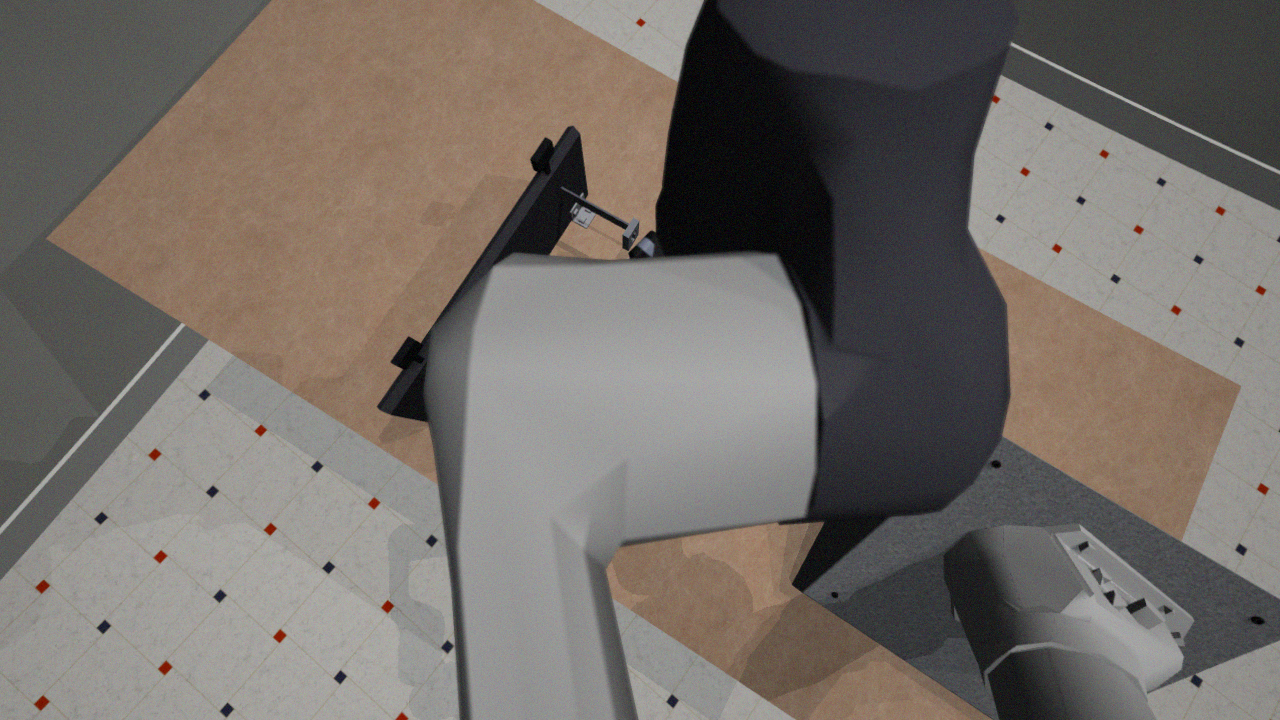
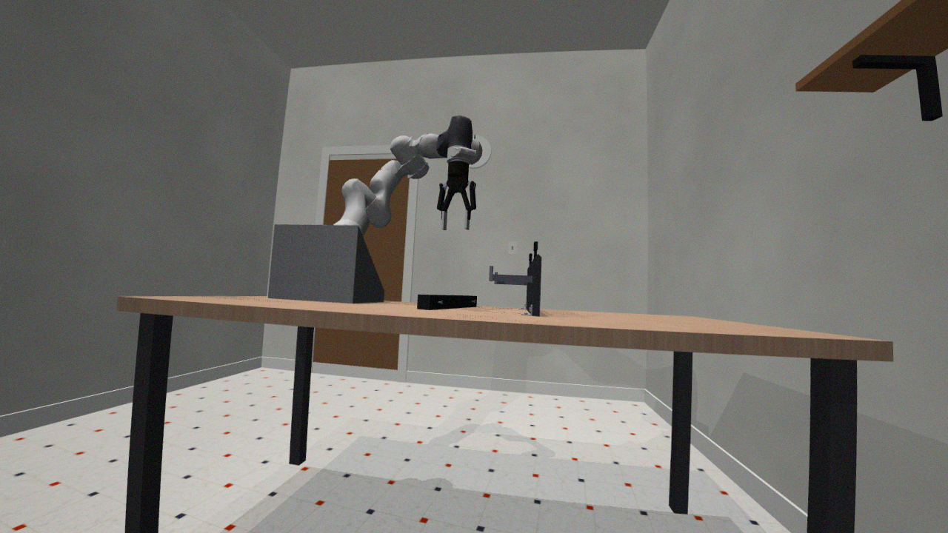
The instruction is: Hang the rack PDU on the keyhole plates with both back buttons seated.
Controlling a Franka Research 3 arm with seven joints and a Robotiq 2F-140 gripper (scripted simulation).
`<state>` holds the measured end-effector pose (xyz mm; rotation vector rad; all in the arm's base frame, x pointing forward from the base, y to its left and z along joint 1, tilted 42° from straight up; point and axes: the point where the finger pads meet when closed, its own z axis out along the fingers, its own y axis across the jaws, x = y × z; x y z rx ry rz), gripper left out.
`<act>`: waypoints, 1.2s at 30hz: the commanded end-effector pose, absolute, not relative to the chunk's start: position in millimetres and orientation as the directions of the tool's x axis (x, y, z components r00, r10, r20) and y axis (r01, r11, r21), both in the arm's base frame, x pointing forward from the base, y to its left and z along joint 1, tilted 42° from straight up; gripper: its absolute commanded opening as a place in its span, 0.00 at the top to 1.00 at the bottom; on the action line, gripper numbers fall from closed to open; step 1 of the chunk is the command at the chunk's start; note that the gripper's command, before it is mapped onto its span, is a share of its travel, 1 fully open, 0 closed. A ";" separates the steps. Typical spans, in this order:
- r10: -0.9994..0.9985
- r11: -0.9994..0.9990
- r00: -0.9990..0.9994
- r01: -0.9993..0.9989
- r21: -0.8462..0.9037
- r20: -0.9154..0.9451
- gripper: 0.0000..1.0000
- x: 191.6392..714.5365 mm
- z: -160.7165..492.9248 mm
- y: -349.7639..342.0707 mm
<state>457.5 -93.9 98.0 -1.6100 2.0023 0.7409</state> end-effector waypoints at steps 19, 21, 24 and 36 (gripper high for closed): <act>-0.727 0.172 -0.211 -0.977 0.124 -0.653 0.45 457.7 97.8 -92.1; -0.727 0.172 -0.211 -0.977 0.124 -0.653 0.45 457.7 96.3 -90.8; -0.727 0.172 -0.211 -0.977 0.124 -0.653 0.45 457.9 92.3 -87.2; -0.727 0.172 -0.211 -0.977 0.124 -0.653 0.45 459.0 61.7 -59.6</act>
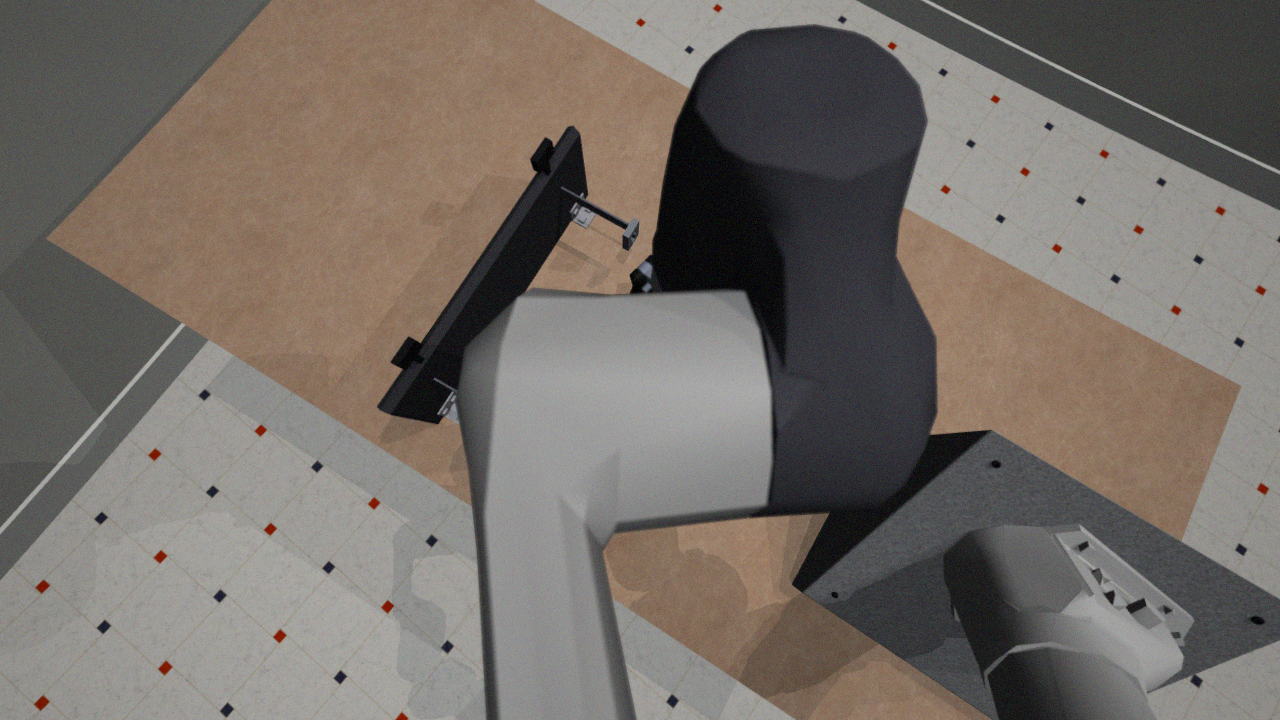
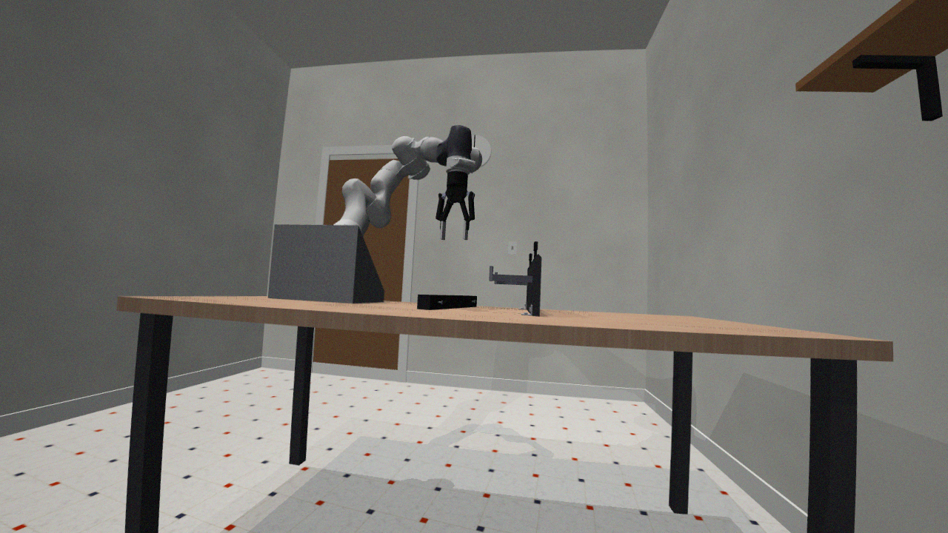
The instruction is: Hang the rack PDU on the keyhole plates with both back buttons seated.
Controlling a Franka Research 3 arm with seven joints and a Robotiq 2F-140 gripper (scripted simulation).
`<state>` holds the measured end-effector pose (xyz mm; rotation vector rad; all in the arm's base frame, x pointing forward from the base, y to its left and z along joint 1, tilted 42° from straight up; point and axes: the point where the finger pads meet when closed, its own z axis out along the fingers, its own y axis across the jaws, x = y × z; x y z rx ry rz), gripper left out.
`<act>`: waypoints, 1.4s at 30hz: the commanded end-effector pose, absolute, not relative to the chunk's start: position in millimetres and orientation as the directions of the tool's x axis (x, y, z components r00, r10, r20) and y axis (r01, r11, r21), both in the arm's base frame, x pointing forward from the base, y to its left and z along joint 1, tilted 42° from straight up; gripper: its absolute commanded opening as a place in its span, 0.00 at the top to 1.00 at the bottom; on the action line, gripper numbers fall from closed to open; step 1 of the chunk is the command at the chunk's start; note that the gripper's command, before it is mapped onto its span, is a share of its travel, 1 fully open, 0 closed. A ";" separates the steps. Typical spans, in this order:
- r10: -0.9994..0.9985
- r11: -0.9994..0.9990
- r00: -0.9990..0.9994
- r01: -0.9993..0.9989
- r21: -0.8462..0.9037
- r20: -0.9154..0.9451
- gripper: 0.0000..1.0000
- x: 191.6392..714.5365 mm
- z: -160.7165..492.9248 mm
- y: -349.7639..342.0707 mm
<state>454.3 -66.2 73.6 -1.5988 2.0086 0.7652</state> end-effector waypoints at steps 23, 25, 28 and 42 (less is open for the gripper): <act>-0.727 0.172 -0.211 -0.977 0.124 -0.653 0.45 462.1 -20.3 14.1; -0.727 0.172 -0.211 -0.977 0.124 -0.653 0.45 462.2 -22.5 16.1; -0.727 0.172 -0.211 -0.977 0.124 -0.653 0.45 462.4 -27.7 20.7; -0.727 0.172 -0.211 -0.977 0.124 -0.653 0.45 462.6 -33.1 25.5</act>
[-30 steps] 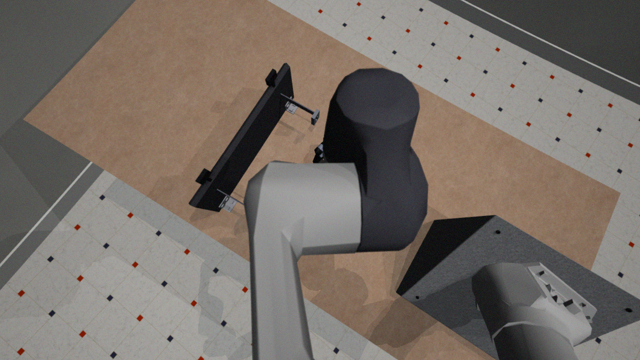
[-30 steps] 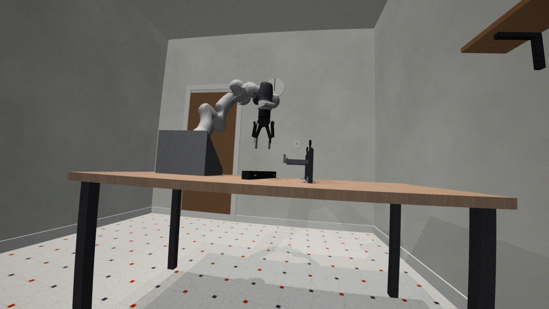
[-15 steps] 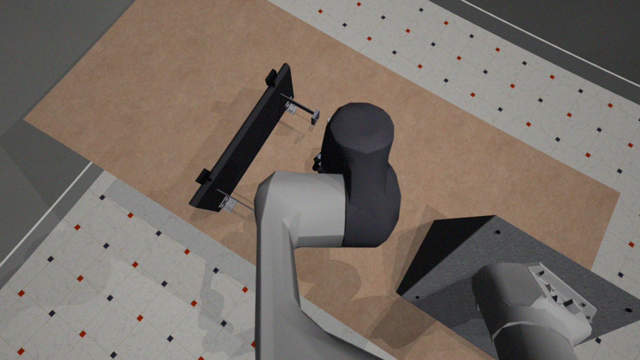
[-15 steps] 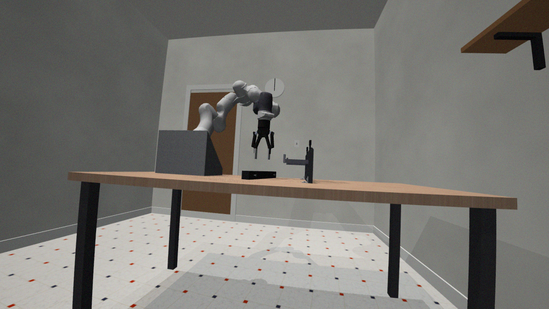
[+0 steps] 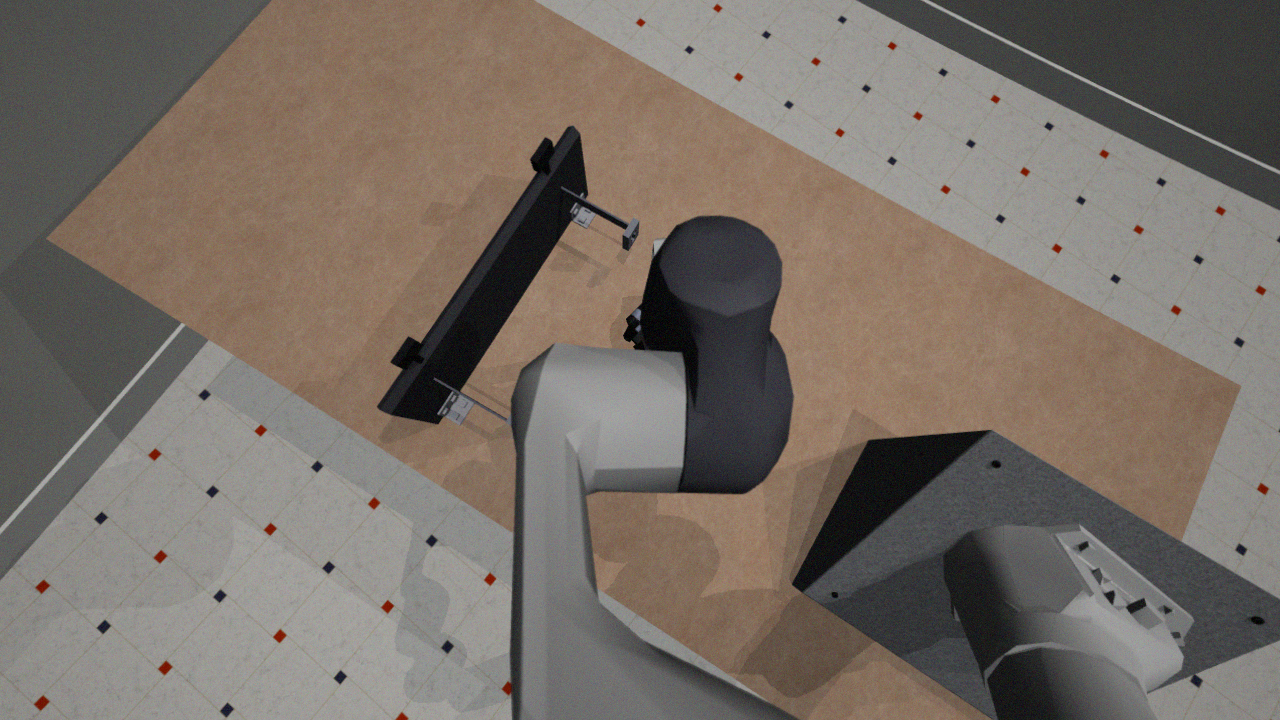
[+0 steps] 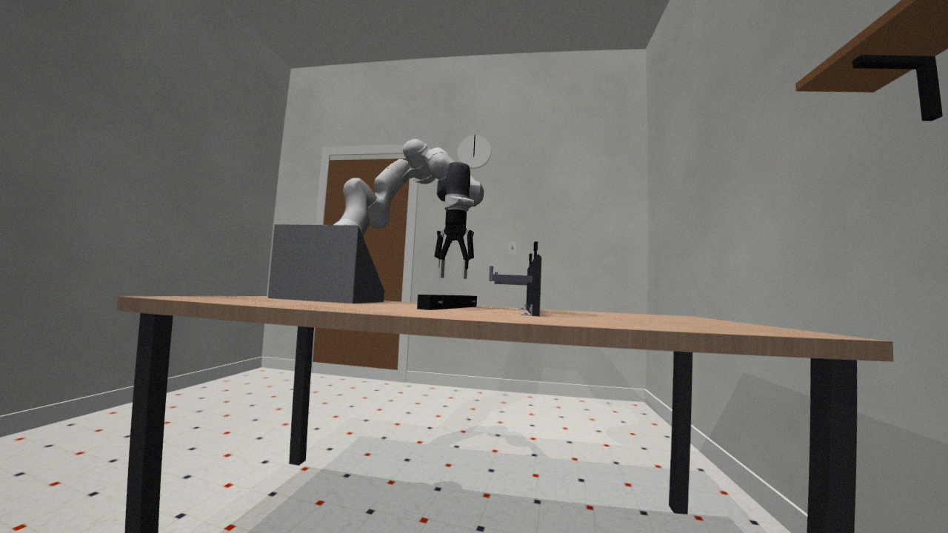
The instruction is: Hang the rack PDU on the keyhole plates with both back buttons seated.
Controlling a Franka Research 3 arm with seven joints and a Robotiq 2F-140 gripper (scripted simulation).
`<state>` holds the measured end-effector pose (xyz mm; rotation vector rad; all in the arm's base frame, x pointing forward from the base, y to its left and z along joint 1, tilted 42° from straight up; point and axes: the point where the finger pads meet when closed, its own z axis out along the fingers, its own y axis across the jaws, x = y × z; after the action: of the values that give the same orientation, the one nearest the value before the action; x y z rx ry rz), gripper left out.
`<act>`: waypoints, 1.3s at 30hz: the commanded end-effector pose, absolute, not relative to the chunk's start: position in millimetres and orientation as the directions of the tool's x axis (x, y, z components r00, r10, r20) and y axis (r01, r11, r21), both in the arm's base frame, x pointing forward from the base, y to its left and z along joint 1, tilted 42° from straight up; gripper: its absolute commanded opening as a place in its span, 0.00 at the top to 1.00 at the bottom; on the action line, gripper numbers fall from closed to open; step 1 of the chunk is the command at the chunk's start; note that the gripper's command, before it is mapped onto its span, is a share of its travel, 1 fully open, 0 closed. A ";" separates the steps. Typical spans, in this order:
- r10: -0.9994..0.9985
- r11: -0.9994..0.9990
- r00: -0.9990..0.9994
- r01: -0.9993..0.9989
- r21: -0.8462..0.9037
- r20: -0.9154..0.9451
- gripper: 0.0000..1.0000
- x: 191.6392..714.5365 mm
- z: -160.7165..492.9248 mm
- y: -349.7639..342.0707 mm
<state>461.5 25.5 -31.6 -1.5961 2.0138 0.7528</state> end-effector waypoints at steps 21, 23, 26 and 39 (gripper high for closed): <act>-0.727 0.172 -0.211 -0.977 0.124 -0.653 0.45 464.4 -92.5 78.5; -0.727 0.172 -0.211 -0.977 0.124 -0.653 0.45 464.4 -94.8 80.5; -0.727 0.172 -0.211 -0.977 0.124 -0.653 0.45 464.5 -95.5 81.1; -0.727 0.172 -0.211 -0.977 0.124 -0.653 0.45 464.5 -95.5 81.1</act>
<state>463.1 81.7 -94.7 -1.5989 2.0124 0.7513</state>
